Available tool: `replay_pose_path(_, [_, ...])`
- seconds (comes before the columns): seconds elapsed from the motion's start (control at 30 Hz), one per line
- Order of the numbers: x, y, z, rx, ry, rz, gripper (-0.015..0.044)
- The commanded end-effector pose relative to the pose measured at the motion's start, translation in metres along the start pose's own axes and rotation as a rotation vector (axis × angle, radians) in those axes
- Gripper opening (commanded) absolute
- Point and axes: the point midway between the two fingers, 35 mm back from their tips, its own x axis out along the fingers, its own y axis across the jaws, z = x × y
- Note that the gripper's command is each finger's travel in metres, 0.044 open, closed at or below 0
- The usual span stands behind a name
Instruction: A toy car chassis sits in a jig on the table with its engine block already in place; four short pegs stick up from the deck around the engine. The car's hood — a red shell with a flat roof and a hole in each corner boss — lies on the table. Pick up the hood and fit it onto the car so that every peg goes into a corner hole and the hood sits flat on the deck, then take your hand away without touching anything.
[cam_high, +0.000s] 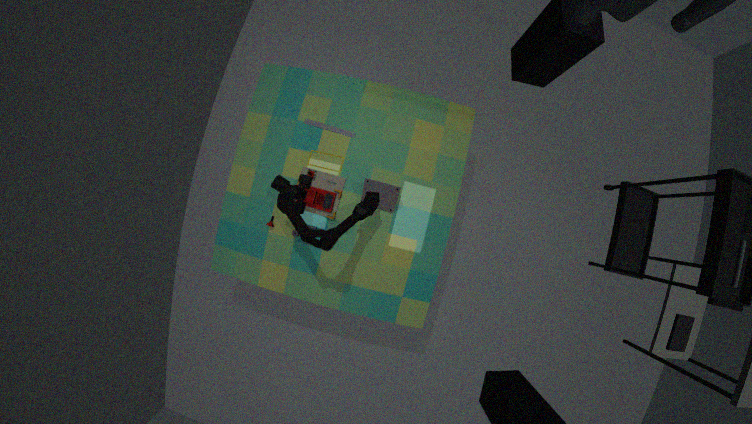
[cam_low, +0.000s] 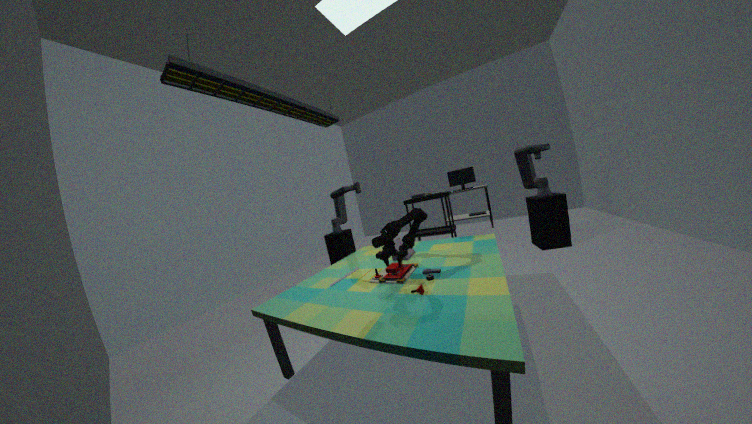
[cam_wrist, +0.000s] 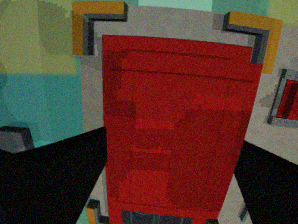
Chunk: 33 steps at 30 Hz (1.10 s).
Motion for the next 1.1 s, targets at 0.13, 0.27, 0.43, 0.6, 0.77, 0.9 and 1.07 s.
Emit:
replay_pose_path(0.13, [0.0000,0.0007,0.0004,0.004,-0.003,0.004,0.0000])
replay_pose_path(0.27, [0.0004,0.0007,0.0005,0.004,-0.003,0.004,0.0000])
replay_pose_path(0.43, [0.0020,0.0007,0.0005,0.004,-0.003,0.004,0.0000])
replay_pose_path(0.6, [0.0038,0.0007,0.0006,0.003,-0.003,0.004,0.0000])
replay_pose_path(0.77, [0.0056,0.0007,0.0006,0.003,-0.004,0.004,0.0000])
replay_pose_path(0.9, [0.0070,0.0007,0.0006,0.003,-0.004,0.004,0.0000])
replay_pose_path(1.07, [0.0088,0.0008,0.0006,0.003,-0.004,0.004,0.0000])
